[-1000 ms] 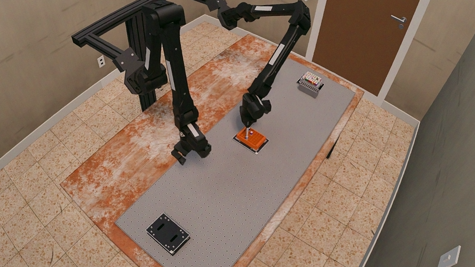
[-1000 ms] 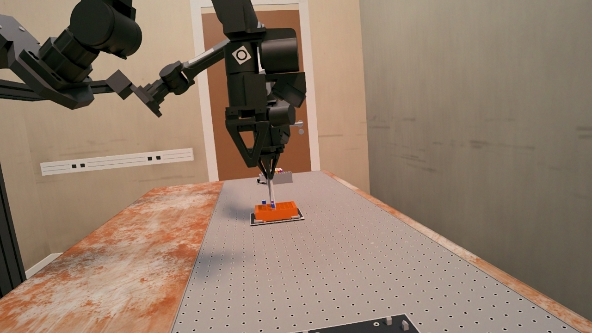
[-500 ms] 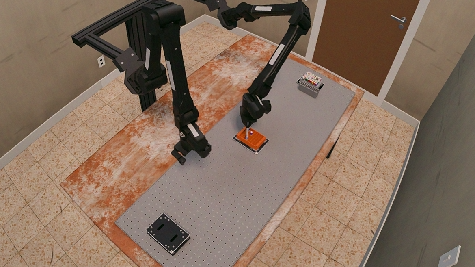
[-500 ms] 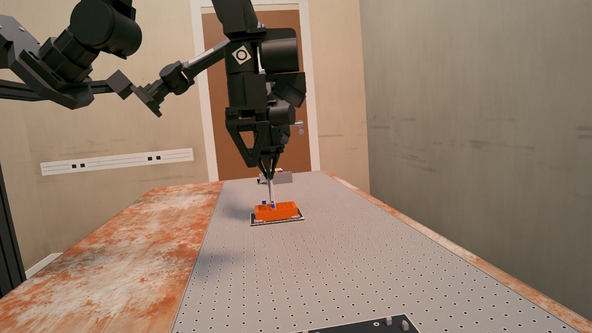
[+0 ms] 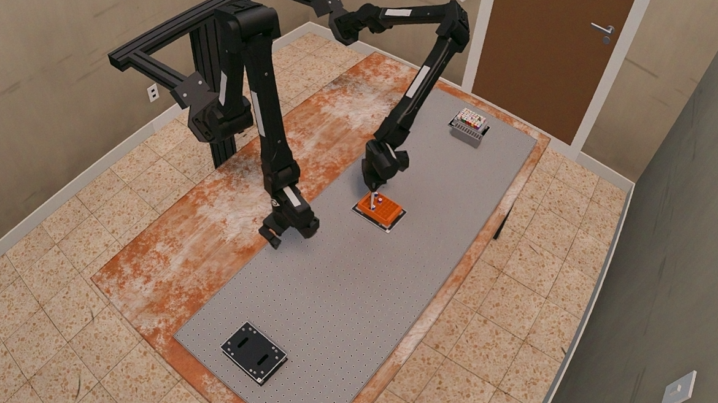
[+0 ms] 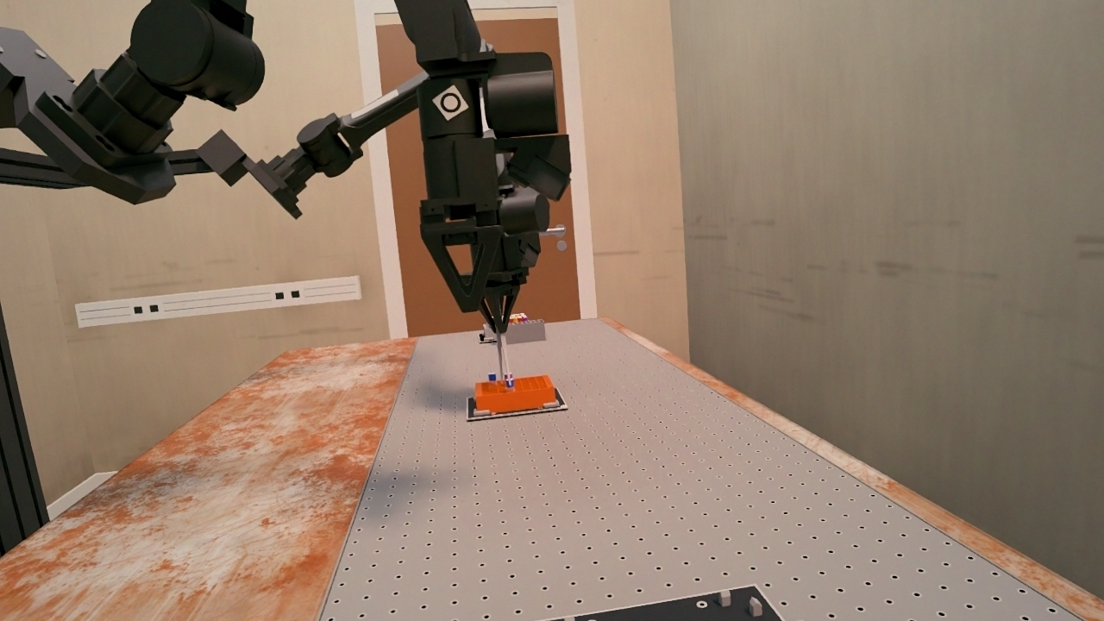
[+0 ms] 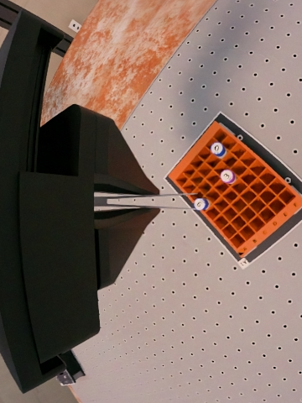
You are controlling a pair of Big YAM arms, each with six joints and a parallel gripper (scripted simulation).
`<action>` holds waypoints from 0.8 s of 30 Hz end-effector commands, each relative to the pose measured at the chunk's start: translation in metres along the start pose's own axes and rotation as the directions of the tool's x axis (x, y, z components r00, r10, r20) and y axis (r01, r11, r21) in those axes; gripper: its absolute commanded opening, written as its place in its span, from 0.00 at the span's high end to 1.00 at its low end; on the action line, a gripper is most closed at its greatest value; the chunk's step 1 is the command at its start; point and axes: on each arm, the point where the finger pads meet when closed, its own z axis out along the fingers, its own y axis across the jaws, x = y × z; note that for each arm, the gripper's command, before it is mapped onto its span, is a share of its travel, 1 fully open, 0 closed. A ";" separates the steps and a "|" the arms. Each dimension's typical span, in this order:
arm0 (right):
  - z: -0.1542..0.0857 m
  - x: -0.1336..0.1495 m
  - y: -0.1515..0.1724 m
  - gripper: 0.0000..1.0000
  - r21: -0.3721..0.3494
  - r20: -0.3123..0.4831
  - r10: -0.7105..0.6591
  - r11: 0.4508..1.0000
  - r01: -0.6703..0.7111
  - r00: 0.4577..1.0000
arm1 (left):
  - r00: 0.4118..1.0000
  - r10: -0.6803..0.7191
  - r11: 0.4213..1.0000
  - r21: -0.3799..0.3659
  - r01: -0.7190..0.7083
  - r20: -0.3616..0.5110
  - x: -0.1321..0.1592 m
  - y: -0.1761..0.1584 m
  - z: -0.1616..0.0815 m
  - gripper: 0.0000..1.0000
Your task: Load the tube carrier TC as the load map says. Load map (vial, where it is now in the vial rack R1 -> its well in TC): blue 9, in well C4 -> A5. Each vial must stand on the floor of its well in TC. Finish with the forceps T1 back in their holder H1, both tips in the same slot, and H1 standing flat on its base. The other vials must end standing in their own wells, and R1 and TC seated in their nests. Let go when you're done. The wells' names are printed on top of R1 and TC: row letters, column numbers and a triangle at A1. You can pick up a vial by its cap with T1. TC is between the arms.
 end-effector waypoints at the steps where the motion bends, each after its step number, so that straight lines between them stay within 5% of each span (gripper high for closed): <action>1: -0.002 -0.006 -0.003 0.00 0.008 0.011 -0.008 1.000 0.008 1.000 | 1.000 -0.010 1.000 0.016 0.010 -0.007 -0.004 -0.007 -0.018 0.89; 24: -0.002 -0.006 -0.003 0.00 0.008 0.011 -0.008 1.000 0.008 1.000 | 1.000 -0.009 1.000 0.027 0.009 -0.012 -0.010 -0.022 -0.038 0.89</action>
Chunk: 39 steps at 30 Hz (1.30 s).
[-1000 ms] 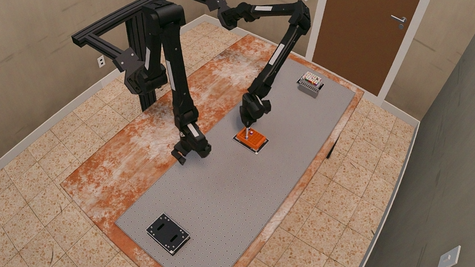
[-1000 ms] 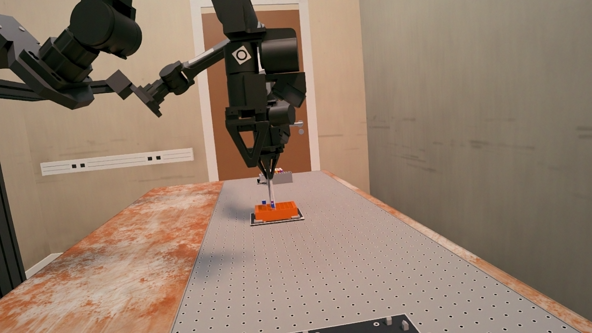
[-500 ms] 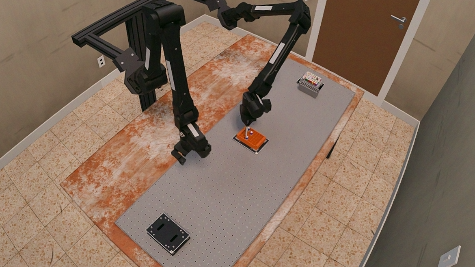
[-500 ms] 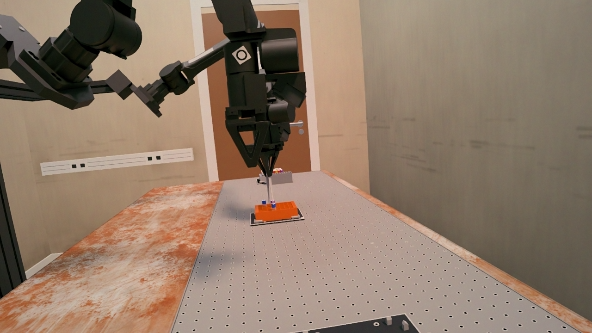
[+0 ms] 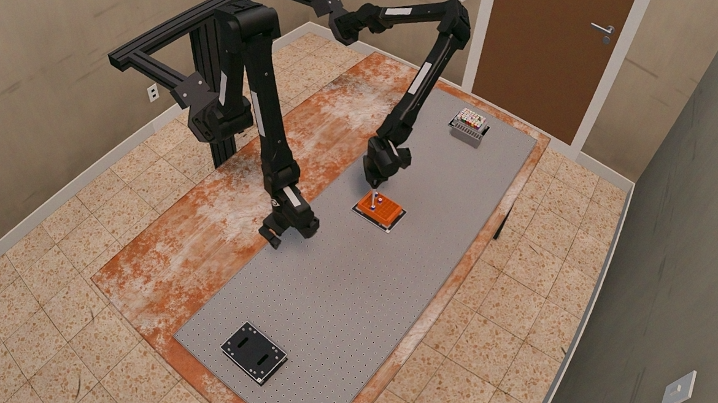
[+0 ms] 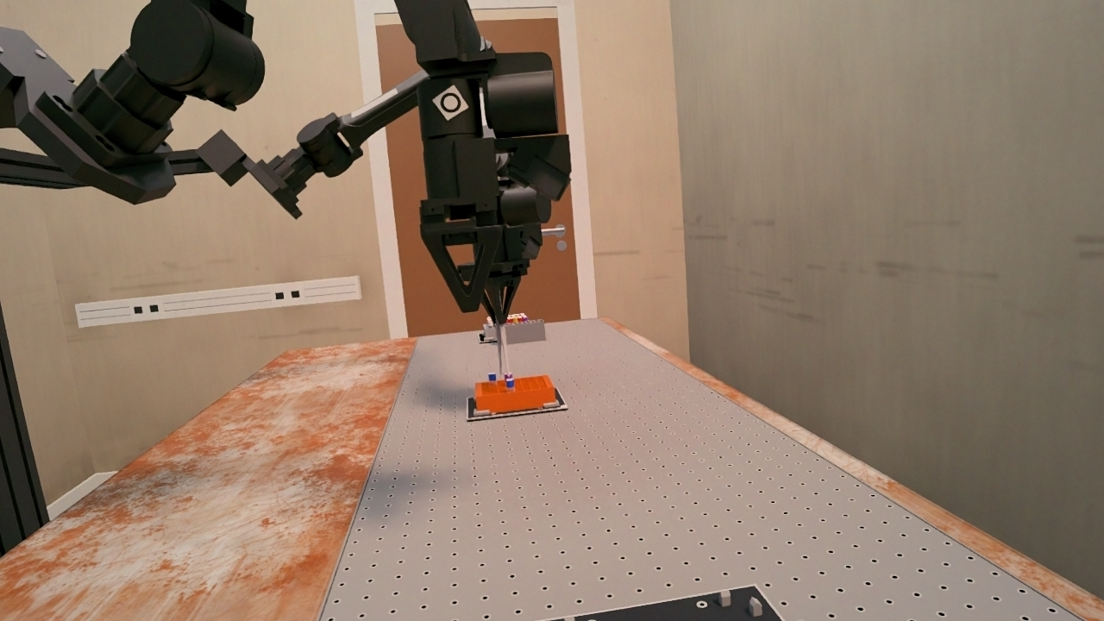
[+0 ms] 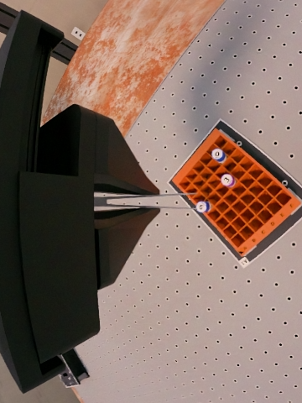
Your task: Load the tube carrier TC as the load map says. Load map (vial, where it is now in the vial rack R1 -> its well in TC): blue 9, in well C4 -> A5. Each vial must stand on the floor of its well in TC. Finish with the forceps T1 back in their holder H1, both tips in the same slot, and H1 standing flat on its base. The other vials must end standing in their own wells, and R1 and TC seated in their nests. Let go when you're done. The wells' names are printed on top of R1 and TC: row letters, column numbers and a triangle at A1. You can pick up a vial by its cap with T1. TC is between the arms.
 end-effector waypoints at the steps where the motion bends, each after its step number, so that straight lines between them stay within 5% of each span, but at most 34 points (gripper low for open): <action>1: -0.002 -0.006 -0.003 0.00 0.008 0.011 -0.008 1.000 0.008 1.000 | 1.000 -0.027 0.999 0.042 0.027 -0.002 -0.006 -0.023 -0.024 0.89; 39: -0.002 -0.006 -0.003 0.00 0.008 0.011 -0.008 1.000 0.008 1.000 | 1.000 -0.022 1.000 0.015 0.022 -0.002 -0.013 -0.023 -0.031 0.89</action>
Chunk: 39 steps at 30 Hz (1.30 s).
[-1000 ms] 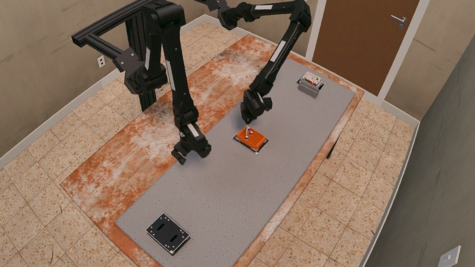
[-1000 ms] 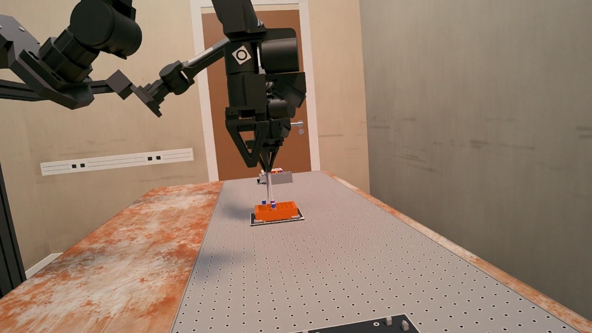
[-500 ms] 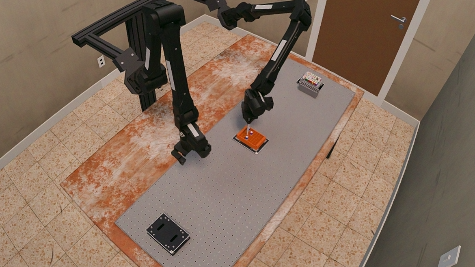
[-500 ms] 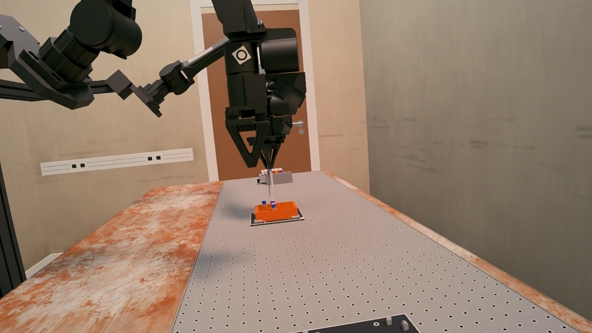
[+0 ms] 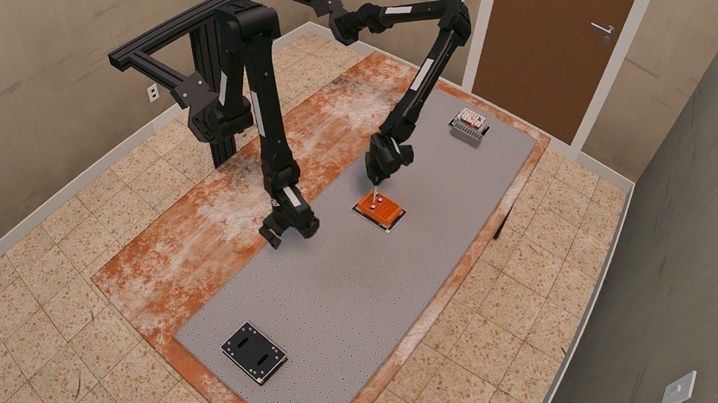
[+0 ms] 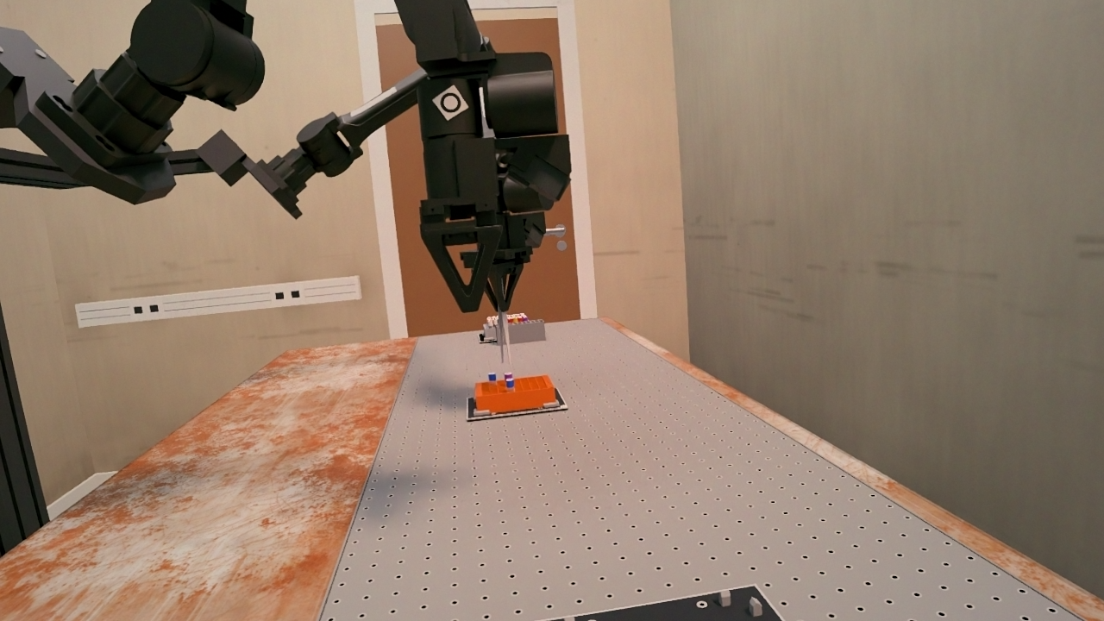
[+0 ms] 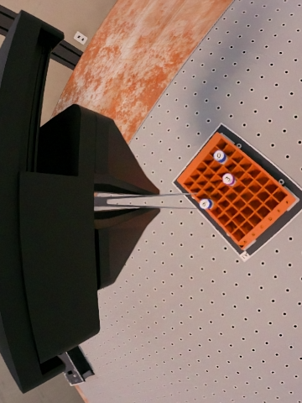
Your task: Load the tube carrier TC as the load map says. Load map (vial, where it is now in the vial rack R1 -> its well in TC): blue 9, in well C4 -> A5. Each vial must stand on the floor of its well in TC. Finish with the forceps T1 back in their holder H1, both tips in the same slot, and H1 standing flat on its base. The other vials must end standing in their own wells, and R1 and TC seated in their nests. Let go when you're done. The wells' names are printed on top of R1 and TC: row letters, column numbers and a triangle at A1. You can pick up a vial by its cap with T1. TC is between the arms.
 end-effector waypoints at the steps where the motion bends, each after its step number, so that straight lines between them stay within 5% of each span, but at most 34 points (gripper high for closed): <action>1: -0.002 -0.006 -0.003 0.00 0.008 0.011 -0.008 1.000 0.008 1.000 | 1.000 -0.031 0.999 0.024 0.031 0.003 -0.009 -0.018 -0.011 0.89; 39: -0.002 -0.006 -0.003 0.00 0.008 0.011 -0.008 1.000 0.008 1.000 | 1.000 -0.008 1.000 0.011 0.008 -0.003 0.004 -0.016 -0.006 0.93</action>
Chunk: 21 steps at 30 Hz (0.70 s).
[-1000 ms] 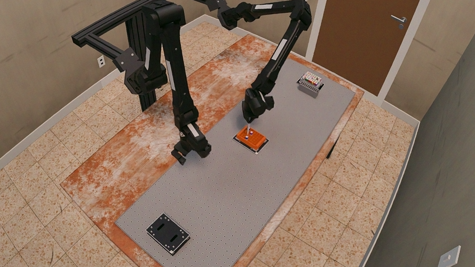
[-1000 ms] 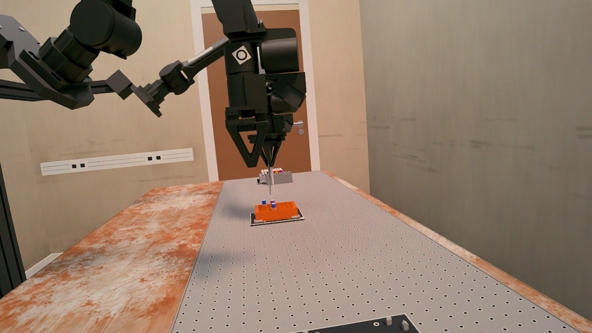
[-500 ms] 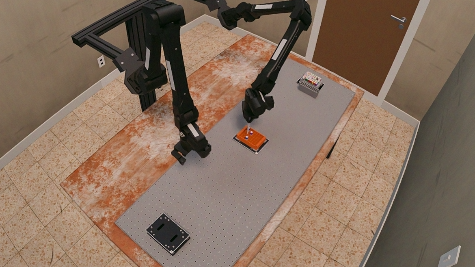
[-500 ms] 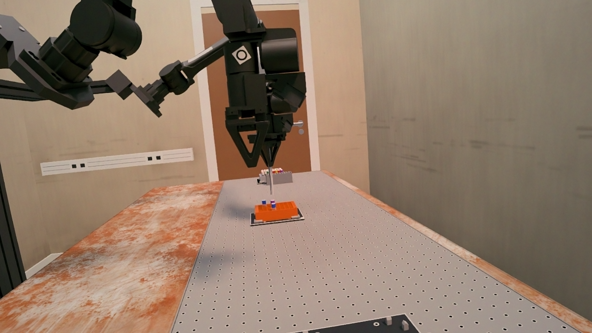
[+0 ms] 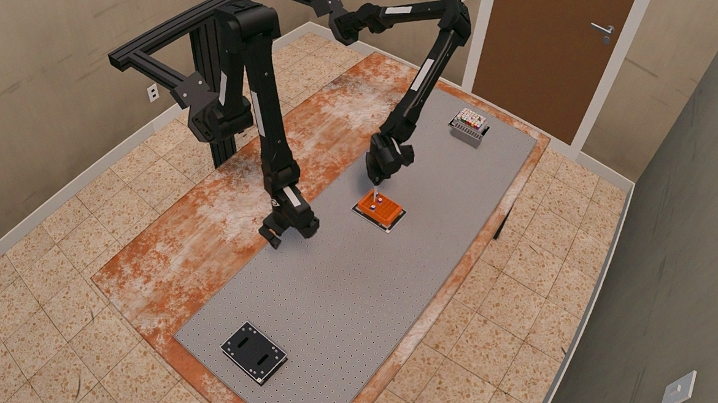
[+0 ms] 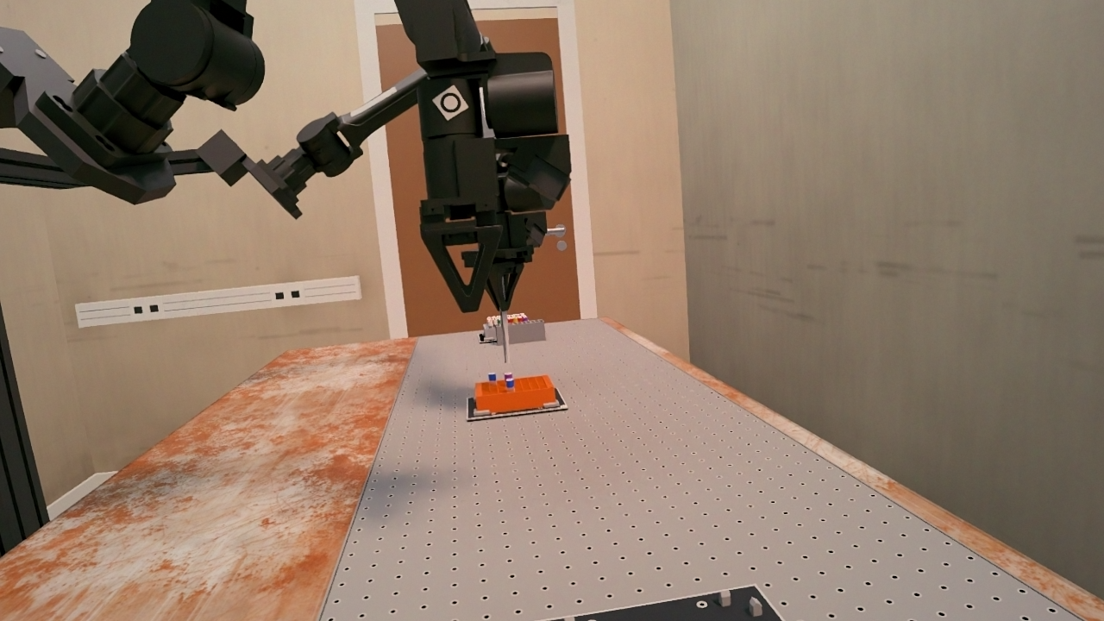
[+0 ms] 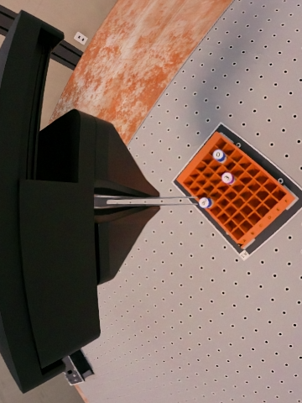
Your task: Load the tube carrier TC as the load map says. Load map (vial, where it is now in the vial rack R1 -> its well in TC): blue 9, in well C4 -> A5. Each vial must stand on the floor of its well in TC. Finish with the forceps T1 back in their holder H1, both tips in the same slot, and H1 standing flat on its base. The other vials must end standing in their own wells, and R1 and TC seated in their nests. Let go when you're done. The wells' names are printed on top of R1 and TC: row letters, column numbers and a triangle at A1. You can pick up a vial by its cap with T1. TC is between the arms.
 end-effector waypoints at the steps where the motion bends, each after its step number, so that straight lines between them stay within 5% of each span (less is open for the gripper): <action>1: -0.002 -0.006 -0.003 0.00 0.008 0.011 -0.008 1.000 0.008 1.000 | 1.000 -0.008 1.000 0.012 0.008 -0.003 0.006 -0.014 -0.005 0.93; 21: -0.002 -0.006 -0.003 0.00 0.008 0.011 -0.008 1.000 0.008 1.000 | 1.000 -0.024 1.000 0.012 0.024 0.007 -0.005 -0.013 0.008 0.93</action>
